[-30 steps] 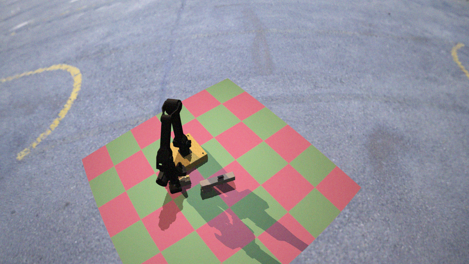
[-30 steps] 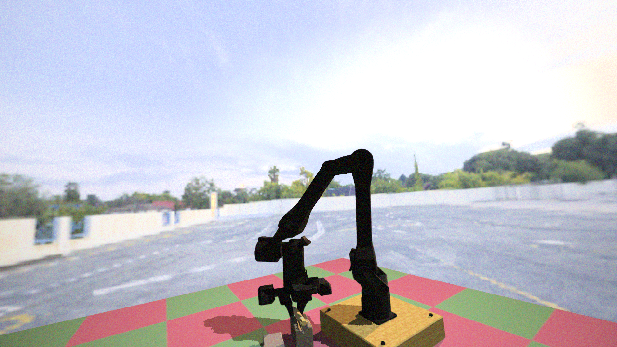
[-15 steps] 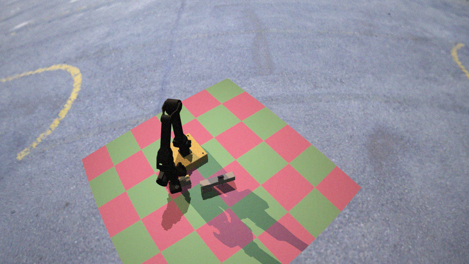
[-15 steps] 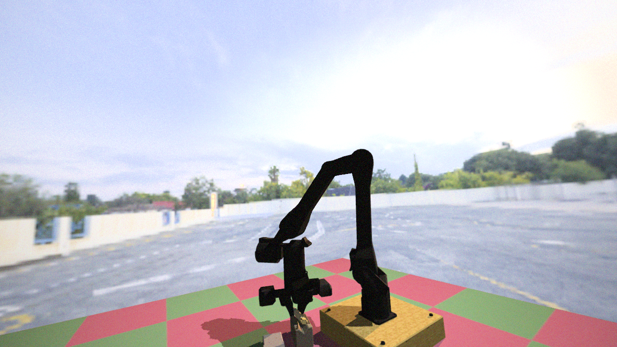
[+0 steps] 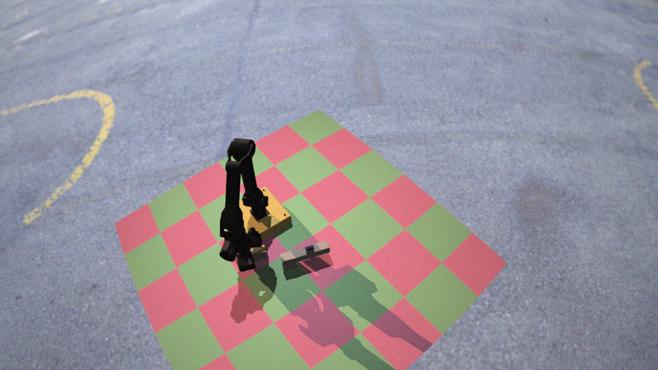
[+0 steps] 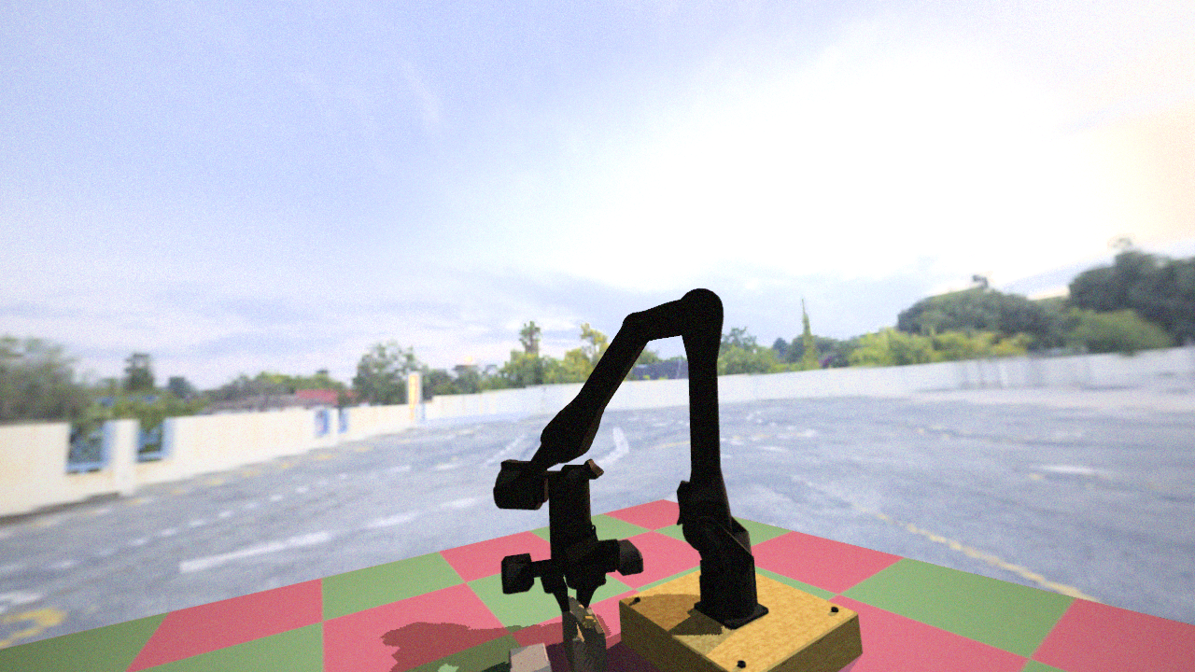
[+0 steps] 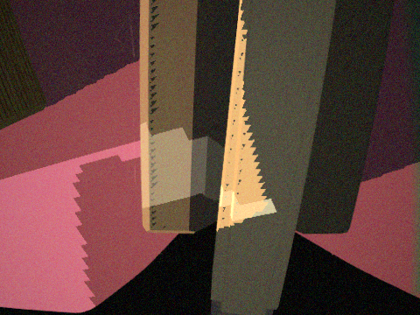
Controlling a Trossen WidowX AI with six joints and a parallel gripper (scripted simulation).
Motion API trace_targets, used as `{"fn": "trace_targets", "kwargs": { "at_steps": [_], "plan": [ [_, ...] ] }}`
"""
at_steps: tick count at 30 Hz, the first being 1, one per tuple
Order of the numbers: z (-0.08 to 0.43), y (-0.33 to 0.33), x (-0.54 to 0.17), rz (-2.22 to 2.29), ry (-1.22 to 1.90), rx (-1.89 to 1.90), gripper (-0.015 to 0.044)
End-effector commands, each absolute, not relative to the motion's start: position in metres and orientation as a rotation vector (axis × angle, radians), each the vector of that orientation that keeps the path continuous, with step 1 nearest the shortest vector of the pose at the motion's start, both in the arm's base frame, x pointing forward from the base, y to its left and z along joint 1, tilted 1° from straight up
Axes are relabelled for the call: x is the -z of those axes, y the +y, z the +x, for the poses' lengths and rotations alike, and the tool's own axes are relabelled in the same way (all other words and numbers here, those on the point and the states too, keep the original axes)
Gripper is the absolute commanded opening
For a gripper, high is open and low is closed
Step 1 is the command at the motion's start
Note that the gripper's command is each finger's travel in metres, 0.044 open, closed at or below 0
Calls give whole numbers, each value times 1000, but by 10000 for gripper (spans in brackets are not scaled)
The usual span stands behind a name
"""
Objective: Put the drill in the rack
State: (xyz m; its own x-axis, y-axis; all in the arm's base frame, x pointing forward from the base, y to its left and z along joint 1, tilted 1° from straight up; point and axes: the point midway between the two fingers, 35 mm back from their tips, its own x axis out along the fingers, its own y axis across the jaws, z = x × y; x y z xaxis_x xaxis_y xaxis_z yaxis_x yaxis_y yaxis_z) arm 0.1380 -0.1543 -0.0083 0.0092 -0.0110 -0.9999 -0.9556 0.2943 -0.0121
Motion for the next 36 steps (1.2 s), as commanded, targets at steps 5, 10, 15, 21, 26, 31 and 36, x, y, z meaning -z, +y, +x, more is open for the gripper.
{"fn": "trace_targets", "kwargs": {
  "at_steps": [5,10,15,21,26,31,36],
  "plan": [
    [140,-148,12,-985,1317,-987,0],
    [140,-147,12,-985,1316,-987,0],
    [140,-147,11,-985,1316,-986,0],
    [138,-154,8,-997,1342,-973,79],
    [138,-154,8,-997,1342,-973,210],
    [138,-154,8,-997,1342,-973,341],
    [138,-154,6,-995,1339,-975,440]
  ]
}}
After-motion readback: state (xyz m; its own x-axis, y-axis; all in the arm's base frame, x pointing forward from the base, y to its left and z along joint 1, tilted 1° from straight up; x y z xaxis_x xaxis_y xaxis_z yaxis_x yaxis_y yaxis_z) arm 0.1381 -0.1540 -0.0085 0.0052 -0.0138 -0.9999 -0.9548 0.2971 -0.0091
